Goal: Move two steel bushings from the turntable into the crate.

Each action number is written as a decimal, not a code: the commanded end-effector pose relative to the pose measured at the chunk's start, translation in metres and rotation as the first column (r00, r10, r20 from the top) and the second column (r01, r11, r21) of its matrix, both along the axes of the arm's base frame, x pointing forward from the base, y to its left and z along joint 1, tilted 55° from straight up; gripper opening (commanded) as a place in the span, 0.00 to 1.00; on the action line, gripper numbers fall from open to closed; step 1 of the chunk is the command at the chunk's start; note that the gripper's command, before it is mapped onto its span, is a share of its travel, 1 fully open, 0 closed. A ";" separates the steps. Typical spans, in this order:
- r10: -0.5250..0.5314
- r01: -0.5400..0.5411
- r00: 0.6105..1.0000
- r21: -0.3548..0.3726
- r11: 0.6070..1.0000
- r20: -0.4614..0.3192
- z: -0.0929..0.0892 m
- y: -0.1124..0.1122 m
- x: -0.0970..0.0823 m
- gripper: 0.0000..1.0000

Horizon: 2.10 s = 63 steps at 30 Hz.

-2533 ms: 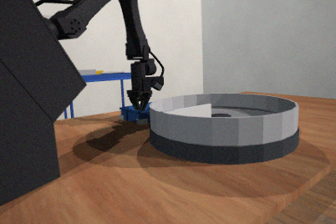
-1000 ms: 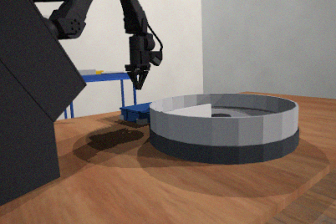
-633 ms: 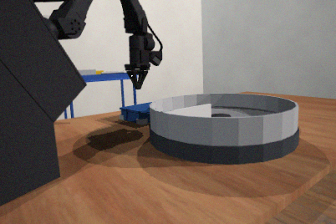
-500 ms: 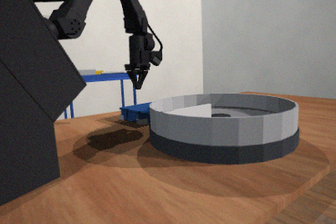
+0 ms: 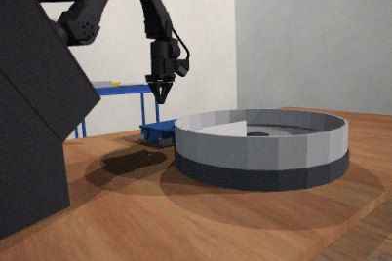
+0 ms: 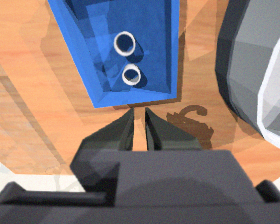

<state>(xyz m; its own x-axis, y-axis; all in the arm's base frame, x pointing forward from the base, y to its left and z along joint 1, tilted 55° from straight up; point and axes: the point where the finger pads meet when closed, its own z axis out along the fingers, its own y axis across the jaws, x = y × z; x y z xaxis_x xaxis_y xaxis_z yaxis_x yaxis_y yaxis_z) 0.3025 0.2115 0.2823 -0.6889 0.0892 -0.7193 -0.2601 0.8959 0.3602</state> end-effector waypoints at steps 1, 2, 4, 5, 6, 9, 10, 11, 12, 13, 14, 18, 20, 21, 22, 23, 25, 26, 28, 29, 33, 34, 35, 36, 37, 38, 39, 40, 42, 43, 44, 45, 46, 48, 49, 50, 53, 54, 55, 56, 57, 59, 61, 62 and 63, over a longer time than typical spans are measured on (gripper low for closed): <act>-0.006 0.004 0.999 0.036 0.999 0.054 0.027 -0.002 -0.006 0.14; -0.006 0.004 0.999 0.036 0.999 0.054 0.027 -0.002 -0.006 0.14; -0.006 0.004 0.999 0.036 0.999 0.054 0.027 -0.002 -0.006 0.14; -0.006 0.004 0.999 0.036 0.999 0.054 0.027 -0.002 -0.006 0.14; -0.006 0.004 0.999 0.036 0.999 0.054 0.027 -0.002 -0.006 0.14; -0.006 0.004 0.999 0.036 0.999 0.054 0.027 -0.002 -0.006 0.14; -0.006 0.004 0.999 0.036 0.999 0.054 0.027 -0.002 -0.006 0.14; -0.006 0.004 0.999 0.036 0.999 0.054 0.027 -0.002 -0.006 0.14; -0.006 0.004 0.999 0.036 0.999 0.054 0.027 -0.002 -0.006 0.14; -0.006 0.004 0.999 0.036 0.999 0.054 0.027 -0.002 -0.006 0.14; -0.006 0.004 0.999 0.036 0.999 0.054 0.027 -0.002 -0.006 0.14; -0.006 0.004 0.999 0.036 0.999 0.054 0.027 -0.002 -0.006 0.14; -0.006 0.004 0.999 0.036 0.999 0.054 0.027 -0.002 -0.006 0.14; -0.006 0.004 0.999 0.036 0.999 0.054 0.027 -0.002 -0.006 0.14; -0.006 0.004 0.999 0.036 0.999 0.054 0.027 -0.002 -0.006 0.14; -0.006 0.004 0.999 0.036 0.999 0.054 0.027 -0.002 -0.006 0.14; -0.006 0.004 0.999 0.036 0.999 0.054 0.027 -0.002 -0.006 0.14; -0.006 0.004 0.999 0.036 0.999 0.054 0.027 -0.002 -0.006 0.14; -0.006 0.004 0.999 0.036 0.999 0.054 0.027 -0.002 -0.006 0.14; -0.006 0.004 0.999 0.036 0.999 0.054 0.027 -0.002 -0.006 0.14; -0.006 0.004 0.999 0.036 0.999 0.054 0.027 -0.002 -0.006 0.14; -0.006 0.004 0.999 0.036 0.999 0.054 0.027 -0.002 -0.006 0.14; -0.006 0.004 0.999 0.036 0.999 0.054 0.027 -0.002 -0.006 0.14; -0.006 0.004 0.999 0.036 0.999 0.054 0.027 -0.002 -0.006 0.14; -0.006 0.004 0.999 0.036 0.999 0.054 0.027 -0.002 -0.006 0.14; -0.006 0.004 0.999 0.036 0.999 0.054 0.027 -0.002 -0.006 0.14; -0.006 0.004 0.999 0.036 0.999 0.054 0.027 -0.002 -0.006 0.14; -0.006 0.004 0.999 0.036 0.999 0.054 0.027 -0.002 -0.006 0.14; -0.006 0.004 0.999 0.036 0.999 0.054 0.027 -0.002 -0.006 0.14; -0.005 0.004 0.999 0.034 0.999 0.051 0.027 -0.002 -0.007 1.00; -0.006 0.004 0.999 0.034 0.999 0.050 0.028 -0.003 -0.008 1.00; -0.006 0.005 0.999 0.035 0.999 0.050 0.031 -0.006 -0.011 1.00; -0.007 0.005 0.999 0.035 0.999 0.050 0.035 -0.009 -0.017 1.00; -0.007 0.005 0.999 0.035 0.999 0.050 0.041 -0.015 -0.025 1.00; -0.007 0.005 0.999 0.036 0.999 0.050 0.043 -0.016 -0.027 1.00; -0.007 0.005 0.999 0.036 0.999 0.050 0.046 -0.018 -0.031 1.00; -0.007 0.005 0.999 0.036 0.999 0.050 0.056 -0.027 -0.044 1.00; -0.007 0.005 0.999 0.036 0.999 0.049 0.059 -0.030 -0.049 1.00; -0.007 0.005 0.999 0.036 0.999 0.049 0.063 -0.033 -0.054 1.00; -0.007 0.005 0.999 0.036 0.999 0.049 0.067 -0.037 -0.059 1.00; -0.007 0.005 0.999 0.036 0.999 0.049 0.067 -0.037 -0.059 1.00; -0.007 0.005 0.999 0.036 0.999 0.049 0.071 -0.040 -0.063 1.00; -0.007 0.005 0.999 0.036 0.999 0.049 0.073 -0.042 -0.067 1.00; -0.007 0.005 0.999 0.036 0.999 0.049 0.073 -0.042 -0.067 1.00; -0.007 0.005 0.999 0.036 0.999 0.049 0.073 -0.042 -0.067 1.00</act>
